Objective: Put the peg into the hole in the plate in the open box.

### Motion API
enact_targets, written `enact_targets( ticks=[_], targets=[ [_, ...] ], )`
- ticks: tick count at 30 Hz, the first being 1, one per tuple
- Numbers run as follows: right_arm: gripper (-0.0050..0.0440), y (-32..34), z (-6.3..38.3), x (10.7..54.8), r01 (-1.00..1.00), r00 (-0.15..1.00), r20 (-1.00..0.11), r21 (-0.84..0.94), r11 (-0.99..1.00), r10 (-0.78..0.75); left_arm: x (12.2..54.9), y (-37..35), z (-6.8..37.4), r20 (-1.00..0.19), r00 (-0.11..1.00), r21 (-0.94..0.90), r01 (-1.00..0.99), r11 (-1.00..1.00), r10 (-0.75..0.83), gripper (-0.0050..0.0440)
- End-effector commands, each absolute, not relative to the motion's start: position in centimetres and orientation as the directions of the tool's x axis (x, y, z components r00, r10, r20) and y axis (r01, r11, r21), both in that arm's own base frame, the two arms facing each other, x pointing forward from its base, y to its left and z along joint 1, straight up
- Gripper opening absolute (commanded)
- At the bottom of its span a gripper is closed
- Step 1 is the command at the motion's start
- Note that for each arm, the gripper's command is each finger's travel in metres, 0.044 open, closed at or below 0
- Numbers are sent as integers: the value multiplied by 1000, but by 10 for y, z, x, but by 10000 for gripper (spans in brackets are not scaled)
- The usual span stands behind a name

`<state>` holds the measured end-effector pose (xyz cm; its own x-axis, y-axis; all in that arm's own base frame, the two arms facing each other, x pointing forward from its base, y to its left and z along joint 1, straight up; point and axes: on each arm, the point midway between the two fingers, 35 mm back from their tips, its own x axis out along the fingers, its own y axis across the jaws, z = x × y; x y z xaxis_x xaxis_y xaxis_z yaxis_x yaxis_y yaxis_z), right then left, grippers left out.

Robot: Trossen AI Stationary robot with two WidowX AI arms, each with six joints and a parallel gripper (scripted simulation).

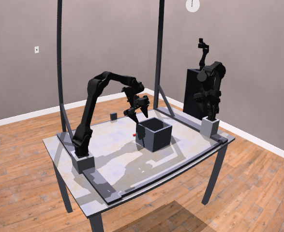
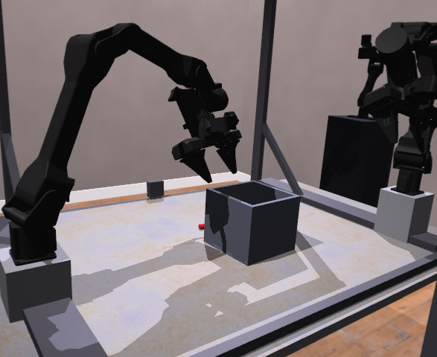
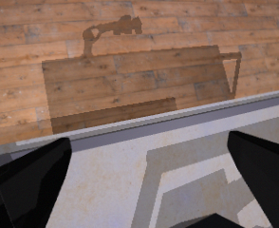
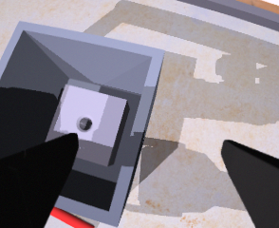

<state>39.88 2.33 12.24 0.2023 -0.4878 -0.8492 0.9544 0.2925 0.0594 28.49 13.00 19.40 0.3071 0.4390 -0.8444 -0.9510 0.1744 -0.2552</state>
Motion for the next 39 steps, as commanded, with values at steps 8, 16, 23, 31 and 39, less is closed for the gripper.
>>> enact_targets(
  ticks=[8, 16, 23, 31, 39],
  targets=[
    [440, 24, 131, 400, 953, 223, -847, 85, 292, -483, 286, 130, 200, -836, 322, -271, -946, 176, 443, 440],
    [440, 24, 131, 400, 953, 223, -847, 85, 292, -483, 286, 130, 200, -836, 322, -271, -946, 176, 443, 440],
    [125, 24, 131, 400, 953, 223, -847, 85, 292, -483, 286, 130, 200, -836, 322, -271, -946, 176, 443, 440],
    [125, 24, 131, 400, 953, 223, -847, 85, 292, -483, 286, 130, 200, -836, 322, -271, -946, 176, 443, 440],
    [125, 26, 132, 397, 946, 237, -845, 88, 313, -480, 285, 126, 198, -834, 337, -276, -940, 199, 436, 440]
  ],
)
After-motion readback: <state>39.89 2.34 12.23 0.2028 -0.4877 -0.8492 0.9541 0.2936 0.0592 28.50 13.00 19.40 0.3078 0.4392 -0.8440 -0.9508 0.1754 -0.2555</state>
